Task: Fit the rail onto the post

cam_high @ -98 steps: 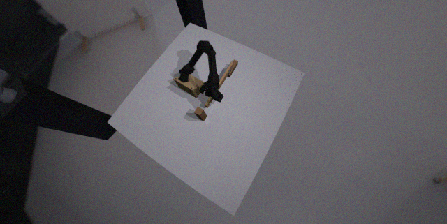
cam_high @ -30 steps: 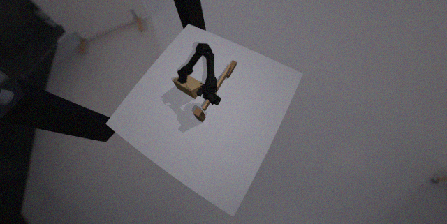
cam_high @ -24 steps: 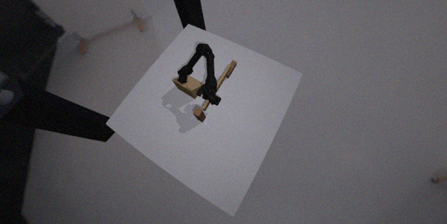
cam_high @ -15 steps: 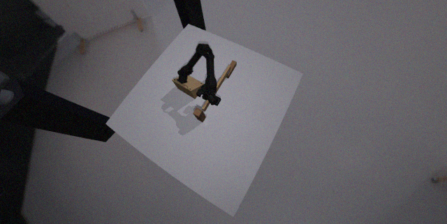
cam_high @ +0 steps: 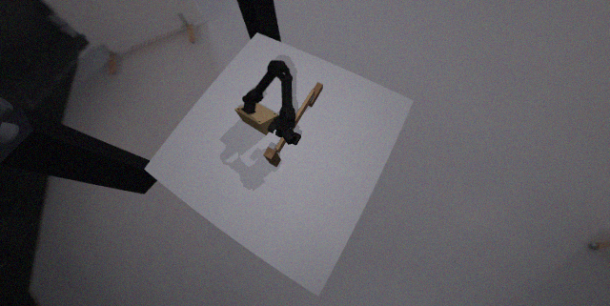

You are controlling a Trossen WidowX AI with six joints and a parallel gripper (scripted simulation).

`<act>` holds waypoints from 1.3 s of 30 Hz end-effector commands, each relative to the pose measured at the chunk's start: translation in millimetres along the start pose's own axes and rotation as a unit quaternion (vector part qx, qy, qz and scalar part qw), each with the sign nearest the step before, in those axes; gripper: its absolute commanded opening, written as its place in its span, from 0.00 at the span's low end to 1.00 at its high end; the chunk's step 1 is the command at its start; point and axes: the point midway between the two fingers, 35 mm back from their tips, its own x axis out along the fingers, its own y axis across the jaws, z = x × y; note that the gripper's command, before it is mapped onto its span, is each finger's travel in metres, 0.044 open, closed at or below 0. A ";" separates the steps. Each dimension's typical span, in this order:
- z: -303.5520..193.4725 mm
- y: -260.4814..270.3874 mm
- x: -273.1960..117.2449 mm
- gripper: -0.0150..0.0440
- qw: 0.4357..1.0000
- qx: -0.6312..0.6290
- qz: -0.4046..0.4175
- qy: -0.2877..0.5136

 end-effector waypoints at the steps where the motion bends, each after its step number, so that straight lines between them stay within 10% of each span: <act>1: -2.9 -0.8 -1.3 0.25 1.000 -0.001 -0.002 0.003; 39: -13.9 -0.9 -1.8 0.25 1.000 -0.001 -0.002 0.003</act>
